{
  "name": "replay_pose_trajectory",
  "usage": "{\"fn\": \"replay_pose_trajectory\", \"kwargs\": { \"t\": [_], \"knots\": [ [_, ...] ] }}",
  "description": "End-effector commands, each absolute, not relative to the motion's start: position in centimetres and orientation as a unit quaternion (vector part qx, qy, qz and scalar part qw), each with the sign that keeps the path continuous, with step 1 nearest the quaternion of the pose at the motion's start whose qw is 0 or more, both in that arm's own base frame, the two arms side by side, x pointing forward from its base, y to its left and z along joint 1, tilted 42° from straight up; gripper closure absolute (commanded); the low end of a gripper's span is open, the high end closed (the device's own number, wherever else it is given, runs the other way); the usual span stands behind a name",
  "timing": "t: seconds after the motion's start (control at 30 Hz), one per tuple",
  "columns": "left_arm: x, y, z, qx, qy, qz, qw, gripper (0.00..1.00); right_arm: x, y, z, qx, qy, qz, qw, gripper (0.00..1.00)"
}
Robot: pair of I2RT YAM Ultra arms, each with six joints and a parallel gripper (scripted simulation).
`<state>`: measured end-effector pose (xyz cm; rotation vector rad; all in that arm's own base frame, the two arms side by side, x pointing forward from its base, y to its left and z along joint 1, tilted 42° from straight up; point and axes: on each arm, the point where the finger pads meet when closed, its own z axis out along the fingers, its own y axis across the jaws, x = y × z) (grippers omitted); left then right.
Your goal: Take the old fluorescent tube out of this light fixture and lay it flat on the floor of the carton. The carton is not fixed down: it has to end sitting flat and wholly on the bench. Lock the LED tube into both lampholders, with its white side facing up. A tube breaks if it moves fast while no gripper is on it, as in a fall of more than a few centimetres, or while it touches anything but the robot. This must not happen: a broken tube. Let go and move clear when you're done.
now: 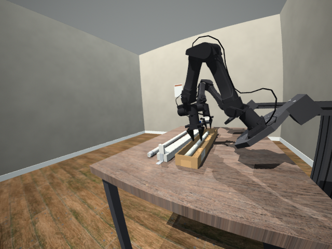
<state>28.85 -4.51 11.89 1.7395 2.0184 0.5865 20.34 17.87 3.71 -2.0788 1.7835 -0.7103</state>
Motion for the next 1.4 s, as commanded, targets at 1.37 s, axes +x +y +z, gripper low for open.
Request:
{"fn": "replay_pose_trajectory", "kwargs": {
  "t": [1.37],
  "knots": [
    [29.9,-4.7,13.4,0.628,0.722,0.204,0.206,0.51,21.1,19.2,4.8,-0.733,0.618,-0.239,0.153,0.51]
  ]
}}
